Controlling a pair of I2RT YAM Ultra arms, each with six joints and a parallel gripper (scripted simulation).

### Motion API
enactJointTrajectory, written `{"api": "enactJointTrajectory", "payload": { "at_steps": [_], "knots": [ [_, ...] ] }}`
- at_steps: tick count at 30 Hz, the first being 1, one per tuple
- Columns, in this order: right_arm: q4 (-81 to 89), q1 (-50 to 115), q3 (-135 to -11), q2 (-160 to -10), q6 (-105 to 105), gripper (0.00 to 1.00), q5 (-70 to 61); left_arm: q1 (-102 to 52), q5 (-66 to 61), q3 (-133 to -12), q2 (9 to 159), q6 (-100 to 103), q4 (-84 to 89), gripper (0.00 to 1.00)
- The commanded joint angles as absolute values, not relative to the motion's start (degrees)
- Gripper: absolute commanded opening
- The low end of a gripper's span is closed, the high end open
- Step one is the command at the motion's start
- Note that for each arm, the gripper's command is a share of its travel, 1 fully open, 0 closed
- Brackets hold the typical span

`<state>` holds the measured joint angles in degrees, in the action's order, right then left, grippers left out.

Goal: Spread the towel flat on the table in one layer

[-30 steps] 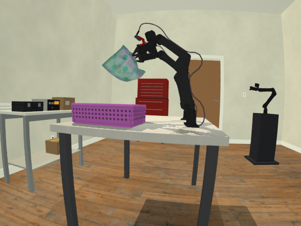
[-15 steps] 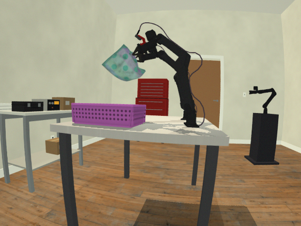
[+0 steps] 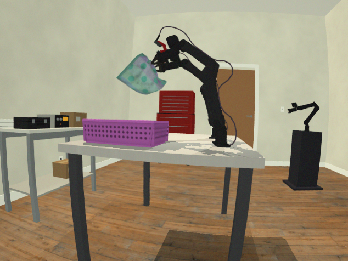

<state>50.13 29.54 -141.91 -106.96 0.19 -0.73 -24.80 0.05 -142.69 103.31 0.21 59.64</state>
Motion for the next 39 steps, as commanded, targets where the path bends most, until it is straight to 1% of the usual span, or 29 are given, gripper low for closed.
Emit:
{"api": "enactJointTrajectory", "payload": {
  "at_steps": [1,2,3,5,6,10,11,12,18,20,21,24,25,27,28,29,30,31,35,39],
  "knots": [
    [44.9,28.4,-143.5,-109.5,-0.3,0.00,0.3,-23.3,0.5,-143.0,104.7,-0.4,53.5,0.00],
    [45.0,28.4,-144.0,-109.8,-0.3,0.00,0.3,-23.3,0.5,-143.3,104.9,-0.3,53.6,0.00],
    [40.6,27.9,-143.2,-111.5,-0.3,0.00,0.2,-22.3,0.5,-142.3,106.3,-0.4,49.6,0.00],
    [41.1,28.0,-144.9,-112.5,-0.3,0.00,0.3,-22.3,0.6,-143.1,106.9,-0.3,49.5,0.00],
    [34.1,27.5,-139.3,-113.3,-0.2,0.00,0.1,-21.3,0.6,-142.3,108.5,-0.4,45.3,0.00],
    [32.0,27.5,-138.3,-113.3,-0.3,0.00,0.2,-21.3,0.7,-143.5,109.3,-0.4,45.3,0.00],
    [24.9,27.0,-136.6,-115.2,-0.2,0.00,-0.1,-20.4,0.6,-144.1,111.8,-0.4,41.2,0.00],
    [22.0,27.1,-133.7,-111.9,-0.3,0.00,0.0,-20.4,0.7,-144.5,112.1,-0.4,41.3,0.00],
    [5.9,27.8,-119.7,-107.4,-0.4,0.00,0.1,-21.1,0.5,-146.0,113.0,-0.3,41.7,0.00],
    [2.5,27.8,-117.3,-106.9,-0.4,0.00,0.2,-21.1,0.5,-146.0,113.0,-0.3,41.7,0.00],
    [1.4,27.8,-117.1,-108.9,-0.4,0.00,0.2,-21.1,0.4,-146.0,113.1,-0.3,41.7,0.00],
    [-1.3,27.8,-117.5,-108.6,-0.4,0.00,0.3,-21.1,0.4,-146.9,113.5,-0.3,42.4,0.00],
    [-7.4,26.8,-117.7,-111.7,-0.4,0.00,-0.1,-19.6,0.4,-142.3,114.2,-0.4,35.6,0.00],
    [-7.4,26.8,-117.7,-111.7,-0.4,0.00,-0.1,-19.6,0.4,-142.3,114.2,-0.4,35.6,0.00],
    [-13.2,26.9,-114.2,-113.0,-0.3,0.00,0.2,-19.6,0.4,-141.7,114.3,-0.3,34.4,0.00],
    [-14.3,27.1,-114.1,-113.3,-0.4,0.00,0.2,-19.6,0.4,-141.6,114.2,-0.3,34.2,0.00],
    [-20.0,26.5,-116.3,-115.8,-0.4,0.00,0.1,-18.9,-0.6,-138.9,113.2,-0.6,28.5,0.00],
    [-22.5,26.5,-115.8,-116.3,-0.4,0.00,0.2,-19.0,0.6,-135.3,111.7,-0.4,25.4,0.00],
    [-26.2,26.6,-117.6,-119.0,-0.4,0.00,0.3,-19.3,0.6,-126.5,108.5,-0.3,16.3,0.00],
    [-27.0,26.6,-117.9,-119.1,-0.4,0.00,0.3,-19.4,0.7,-121.6,106.7,-0.3,11.1,0.00]
  ]
}}
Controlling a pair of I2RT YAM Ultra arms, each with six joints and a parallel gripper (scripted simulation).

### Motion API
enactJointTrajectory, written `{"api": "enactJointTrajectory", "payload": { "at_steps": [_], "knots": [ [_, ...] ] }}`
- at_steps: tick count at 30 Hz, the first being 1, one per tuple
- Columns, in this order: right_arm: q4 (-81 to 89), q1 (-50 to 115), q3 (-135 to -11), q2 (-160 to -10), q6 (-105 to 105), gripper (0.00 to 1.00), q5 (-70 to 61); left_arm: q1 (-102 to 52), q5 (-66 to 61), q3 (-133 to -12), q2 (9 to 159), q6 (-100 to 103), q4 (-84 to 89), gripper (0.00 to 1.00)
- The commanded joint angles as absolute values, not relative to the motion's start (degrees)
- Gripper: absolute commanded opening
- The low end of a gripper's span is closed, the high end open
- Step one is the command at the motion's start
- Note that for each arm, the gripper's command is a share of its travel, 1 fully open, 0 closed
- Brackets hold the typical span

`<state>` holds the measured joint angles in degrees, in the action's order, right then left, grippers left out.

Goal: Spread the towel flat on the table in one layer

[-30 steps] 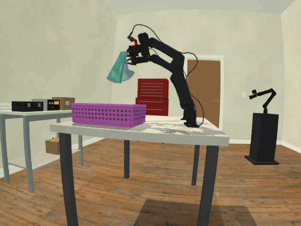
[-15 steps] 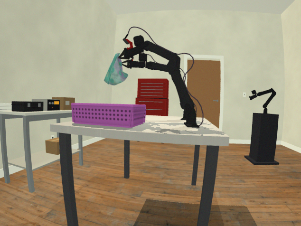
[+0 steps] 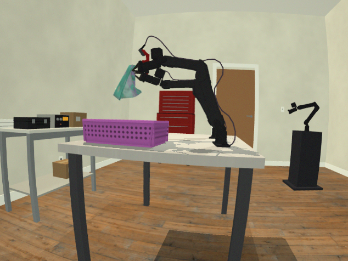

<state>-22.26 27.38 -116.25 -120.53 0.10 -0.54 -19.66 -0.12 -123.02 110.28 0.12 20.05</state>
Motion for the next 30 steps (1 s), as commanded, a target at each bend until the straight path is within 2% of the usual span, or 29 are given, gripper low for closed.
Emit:
{"api": "enactJointTrajectory", "payload": {
  "at_steps": [1,7,9,14,30],
  "knots": [
    [-27.2,26.7,-117.7,-117.4,-0.4,0.00,0.4,-19.4,0.7,-121.5,105.4,-0.3,9.8,0.00],
    [-26.8,26.7,-118.7,-119.9,-0.4,0.00,0.4,-19.3,0.7,-122.4,108.6,-0.3,8.5,0.00],
    [-32.1,26.4,-120.7,-123.6,-0.4,0.00,0.3,-18.6,0.6,-116.9,109.8,-0.4,-0.2,0.00],
    [-33.3,26.4,-123.5,-126.2,-0.4,0.00,0.4,-18.8,0.6,-116.6,110.3,-0.4,-6.0,0.00],
    [-28.6,26.7,-117.1,-122.0,-0.4,0.00,0.3,-18.9,0.4,-115.9,108.3,-0.3,0.4,0.00]
  ]
}}
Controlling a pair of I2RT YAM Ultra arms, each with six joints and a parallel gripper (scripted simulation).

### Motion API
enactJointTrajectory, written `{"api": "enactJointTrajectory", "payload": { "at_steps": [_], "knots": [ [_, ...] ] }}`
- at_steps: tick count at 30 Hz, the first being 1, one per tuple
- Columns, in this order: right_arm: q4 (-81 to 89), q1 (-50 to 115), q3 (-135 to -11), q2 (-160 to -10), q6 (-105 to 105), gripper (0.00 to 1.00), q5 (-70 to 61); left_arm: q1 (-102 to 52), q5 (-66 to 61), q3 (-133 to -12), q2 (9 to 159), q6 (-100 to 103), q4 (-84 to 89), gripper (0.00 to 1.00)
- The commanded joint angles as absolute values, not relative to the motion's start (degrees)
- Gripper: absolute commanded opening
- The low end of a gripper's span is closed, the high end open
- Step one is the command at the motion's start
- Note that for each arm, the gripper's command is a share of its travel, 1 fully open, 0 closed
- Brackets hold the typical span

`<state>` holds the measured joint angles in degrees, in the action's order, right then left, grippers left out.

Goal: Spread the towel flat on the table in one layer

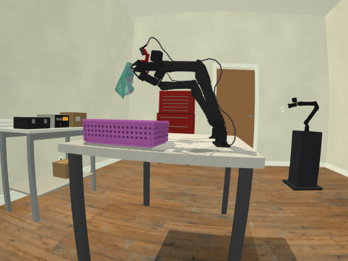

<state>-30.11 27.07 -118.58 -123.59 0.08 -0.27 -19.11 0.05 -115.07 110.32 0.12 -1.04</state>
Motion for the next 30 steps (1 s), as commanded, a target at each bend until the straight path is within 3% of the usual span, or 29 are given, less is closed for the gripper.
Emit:
{"api": "enactJointTrajectory", "payload": {
  "at_steps": [1,30],
  "knots": [
    [-27.6,26.7,-116.0,-121.4,-0.3,0.00,0.3,-18.9,0.4,-114.2,108.2,-0.3,2.0,0.00],
    [-26.6,26.7,-114.0,-119.9,-0.3,0.00,0.3,-18.9,0.4,-115.0,108.1,-0.3,3.8,0.00]
  ]
}}
